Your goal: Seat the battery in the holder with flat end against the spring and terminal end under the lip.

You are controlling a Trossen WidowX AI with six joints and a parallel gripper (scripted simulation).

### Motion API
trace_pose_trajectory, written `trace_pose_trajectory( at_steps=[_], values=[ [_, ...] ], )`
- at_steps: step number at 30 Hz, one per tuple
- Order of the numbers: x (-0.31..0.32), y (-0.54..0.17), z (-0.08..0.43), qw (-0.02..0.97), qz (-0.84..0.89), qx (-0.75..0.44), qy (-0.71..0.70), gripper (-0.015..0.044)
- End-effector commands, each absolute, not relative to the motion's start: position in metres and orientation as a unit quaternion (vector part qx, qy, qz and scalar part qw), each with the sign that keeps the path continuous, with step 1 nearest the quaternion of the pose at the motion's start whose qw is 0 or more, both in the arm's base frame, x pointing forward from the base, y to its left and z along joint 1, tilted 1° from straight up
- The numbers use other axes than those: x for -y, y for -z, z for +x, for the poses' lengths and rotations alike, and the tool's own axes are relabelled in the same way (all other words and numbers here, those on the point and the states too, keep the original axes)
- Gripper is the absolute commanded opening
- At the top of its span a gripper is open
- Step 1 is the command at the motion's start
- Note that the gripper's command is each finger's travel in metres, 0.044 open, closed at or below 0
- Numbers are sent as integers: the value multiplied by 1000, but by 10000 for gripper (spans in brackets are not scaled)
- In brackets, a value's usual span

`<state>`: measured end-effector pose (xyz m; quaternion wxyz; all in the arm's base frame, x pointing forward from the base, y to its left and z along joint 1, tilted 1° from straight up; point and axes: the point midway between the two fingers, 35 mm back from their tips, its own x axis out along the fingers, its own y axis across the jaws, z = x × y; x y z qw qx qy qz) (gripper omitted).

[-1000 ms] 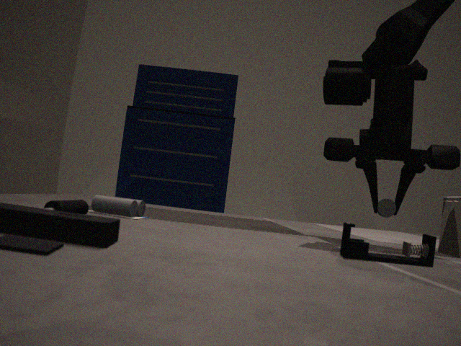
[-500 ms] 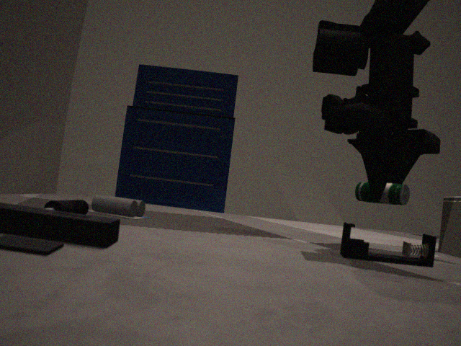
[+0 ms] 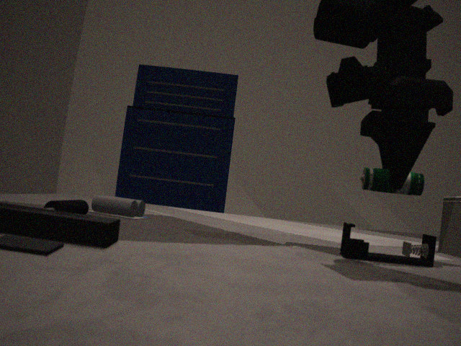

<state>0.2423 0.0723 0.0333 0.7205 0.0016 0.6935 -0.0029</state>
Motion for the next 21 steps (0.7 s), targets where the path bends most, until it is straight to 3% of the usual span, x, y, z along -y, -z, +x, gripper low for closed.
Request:
trace_pose_trajectory(
  at_steps=[1, 21],
  values=[
    [-75, -34, 243, 720, -9, -694, -9, 88],
    [-74, 5, 250, 798, -3, -602, -6, 88]
  ],
)
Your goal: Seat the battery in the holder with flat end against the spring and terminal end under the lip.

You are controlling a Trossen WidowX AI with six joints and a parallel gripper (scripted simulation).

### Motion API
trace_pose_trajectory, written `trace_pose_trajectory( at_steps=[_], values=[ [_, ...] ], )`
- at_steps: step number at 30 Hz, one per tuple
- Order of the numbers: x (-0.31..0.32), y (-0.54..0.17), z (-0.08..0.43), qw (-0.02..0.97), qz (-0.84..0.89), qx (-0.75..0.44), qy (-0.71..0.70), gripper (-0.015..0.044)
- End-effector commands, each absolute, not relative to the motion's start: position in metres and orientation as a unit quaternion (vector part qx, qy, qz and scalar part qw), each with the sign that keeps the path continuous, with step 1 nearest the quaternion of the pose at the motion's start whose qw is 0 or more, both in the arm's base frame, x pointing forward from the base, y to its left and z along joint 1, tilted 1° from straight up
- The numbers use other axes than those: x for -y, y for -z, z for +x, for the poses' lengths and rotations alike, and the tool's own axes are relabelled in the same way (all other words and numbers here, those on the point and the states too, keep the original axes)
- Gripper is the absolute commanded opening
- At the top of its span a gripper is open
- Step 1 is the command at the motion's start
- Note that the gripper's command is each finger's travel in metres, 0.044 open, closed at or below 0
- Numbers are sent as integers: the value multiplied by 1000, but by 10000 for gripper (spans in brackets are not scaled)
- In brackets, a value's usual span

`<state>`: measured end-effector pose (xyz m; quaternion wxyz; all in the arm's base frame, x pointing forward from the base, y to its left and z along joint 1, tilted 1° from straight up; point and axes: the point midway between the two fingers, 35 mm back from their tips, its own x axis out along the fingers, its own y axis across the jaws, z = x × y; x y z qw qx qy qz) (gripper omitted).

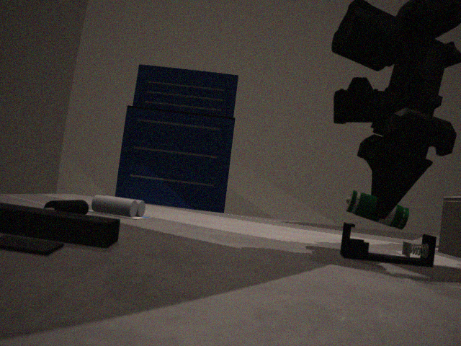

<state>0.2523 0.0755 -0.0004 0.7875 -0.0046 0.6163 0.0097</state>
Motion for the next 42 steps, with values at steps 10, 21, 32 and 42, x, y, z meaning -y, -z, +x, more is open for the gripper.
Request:
trace_pose_trajectory(
  at_steps=[10, 21, 32, 42],
  values=[
    [-74, 11, 250, 813, -3, -582, -6, 88],
    [-75, 18, 248, 834, -4, -552, -7, 88],
    [-75, 23, 245, 854, -4, -521, -7, 88],
    [-74, 27, 241, 868, -2, -496, -7, 88]
  ],
)
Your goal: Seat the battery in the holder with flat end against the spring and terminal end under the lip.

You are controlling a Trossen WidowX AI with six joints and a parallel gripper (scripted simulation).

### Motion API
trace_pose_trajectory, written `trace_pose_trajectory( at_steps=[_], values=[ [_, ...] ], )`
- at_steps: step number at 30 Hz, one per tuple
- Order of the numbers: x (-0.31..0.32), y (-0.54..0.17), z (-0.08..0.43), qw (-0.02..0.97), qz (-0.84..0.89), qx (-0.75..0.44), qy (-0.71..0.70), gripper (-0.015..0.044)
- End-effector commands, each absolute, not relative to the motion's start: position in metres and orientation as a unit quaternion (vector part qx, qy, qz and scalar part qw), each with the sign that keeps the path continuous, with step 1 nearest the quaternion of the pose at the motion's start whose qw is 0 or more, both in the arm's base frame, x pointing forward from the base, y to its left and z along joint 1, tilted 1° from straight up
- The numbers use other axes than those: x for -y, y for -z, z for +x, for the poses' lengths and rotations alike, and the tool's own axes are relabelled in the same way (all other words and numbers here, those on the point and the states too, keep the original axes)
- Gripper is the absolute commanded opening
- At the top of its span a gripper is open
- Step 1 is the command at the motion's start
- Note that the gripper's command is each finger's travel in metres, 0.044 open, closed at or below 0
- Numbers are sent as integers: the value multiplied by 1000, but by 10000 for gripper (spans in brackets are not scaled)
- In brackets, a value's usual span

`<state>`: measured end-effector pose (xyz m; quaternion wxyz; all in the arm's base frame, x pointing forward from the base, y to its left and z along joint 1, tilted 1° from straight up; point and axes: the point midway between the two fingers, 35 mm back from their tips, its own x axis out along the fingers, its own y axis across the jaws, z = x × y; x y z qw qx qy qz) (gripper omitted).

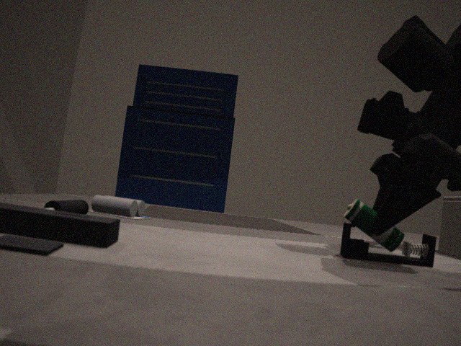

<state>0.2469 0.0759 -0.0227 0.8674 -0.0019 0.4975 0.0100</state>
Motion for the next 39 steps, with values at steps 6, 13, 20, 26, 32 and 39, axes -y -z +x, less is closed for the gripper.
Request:
trace_pose_trajectory(
  at_steps=[6, 13, 20, 26, 32, 39],
  values=[
    [-74, 26, 241, 867, -1, -498, -9, 88],
    [-73, 29, 238, 866, -1, -500, -9, 88],
    [-74, 30, 233, 865, -2, -502, -8, 88],
    [-74, 30, 228, 865, -1, -502, -9, 88],
    [-73, 30, 224, 865, 0, -502, -11, 88],
    [-73, 30, 221, 864, 1, -503, -13, 88]
  ],
)
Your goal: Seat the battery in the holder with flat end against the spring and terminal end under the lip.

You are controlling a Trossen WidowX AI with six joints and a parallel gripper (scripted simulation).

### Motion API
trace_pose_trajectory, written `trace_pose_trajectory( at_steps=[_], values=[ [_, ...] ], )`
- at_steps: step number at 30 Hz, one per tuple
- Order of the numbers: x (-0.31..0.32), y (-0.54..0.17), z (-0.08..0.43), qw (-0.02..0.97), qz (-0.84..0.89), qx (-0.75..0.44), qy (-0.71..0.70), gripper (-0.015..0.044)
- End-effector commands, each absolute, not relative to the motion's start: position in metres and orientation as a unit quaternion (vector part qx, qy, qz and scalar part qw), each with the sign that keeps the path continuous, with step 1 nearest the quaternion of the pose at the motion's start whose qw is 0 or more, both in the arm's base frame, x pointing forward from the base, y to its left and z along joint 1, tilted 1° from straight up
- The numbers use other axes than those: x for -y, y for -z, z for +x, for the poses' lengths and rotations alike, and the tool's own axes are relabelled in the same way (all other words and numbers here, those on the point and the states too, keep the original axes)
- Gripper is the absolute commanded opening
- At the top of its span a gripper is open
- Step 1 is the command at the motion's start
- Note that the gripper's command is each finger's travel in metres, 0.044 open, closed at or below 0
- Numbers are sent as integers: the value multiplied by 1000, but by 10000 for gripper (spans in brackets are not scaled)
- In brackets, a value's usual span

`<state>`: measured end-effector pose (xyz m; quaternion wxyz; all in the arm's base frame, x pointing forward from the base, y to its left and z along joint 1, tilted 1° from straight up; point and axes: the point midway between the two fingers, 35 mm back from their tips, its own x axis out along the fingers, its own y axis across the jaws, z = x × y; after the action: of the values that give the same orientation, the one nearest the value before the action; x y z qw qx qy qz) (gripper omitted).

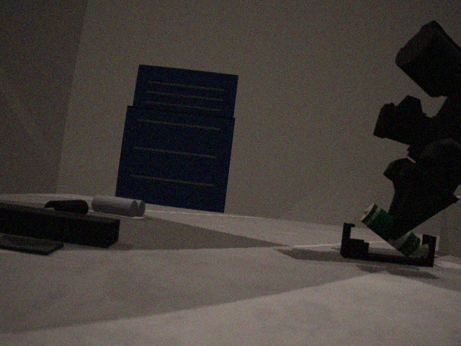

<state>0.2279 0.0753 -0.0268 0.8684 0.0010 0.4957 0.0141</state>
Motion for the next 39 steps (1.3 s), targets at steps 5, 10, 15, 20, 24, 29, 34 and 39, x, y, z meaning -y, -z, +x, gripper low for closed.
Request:
trace_pose_trajectory(
  at_steps=[5, 10, 15, 20, 24, 29, 34, 39],
  values=[
    [-73, 30, 219, 864, 1, -504, -14, 88],
    [-73, 30, 219, 863, 1, -504, -14, 88],
    [-73, 31, 221, 857, -1, -516, -14, 88],
    [-74, 32, 222, 849, -3, -529, -13, 88],
    [-74, 33, 224, 842, -5, -539, -12, 88],
    [-74, 34, 225, 834, -6, -552, -12, 88],
    [-74, 35, 227, 825, -8, -565, -11, 88],
    [-74, 35, 228, 817, -9, -577, -10, 88]
  ],
)
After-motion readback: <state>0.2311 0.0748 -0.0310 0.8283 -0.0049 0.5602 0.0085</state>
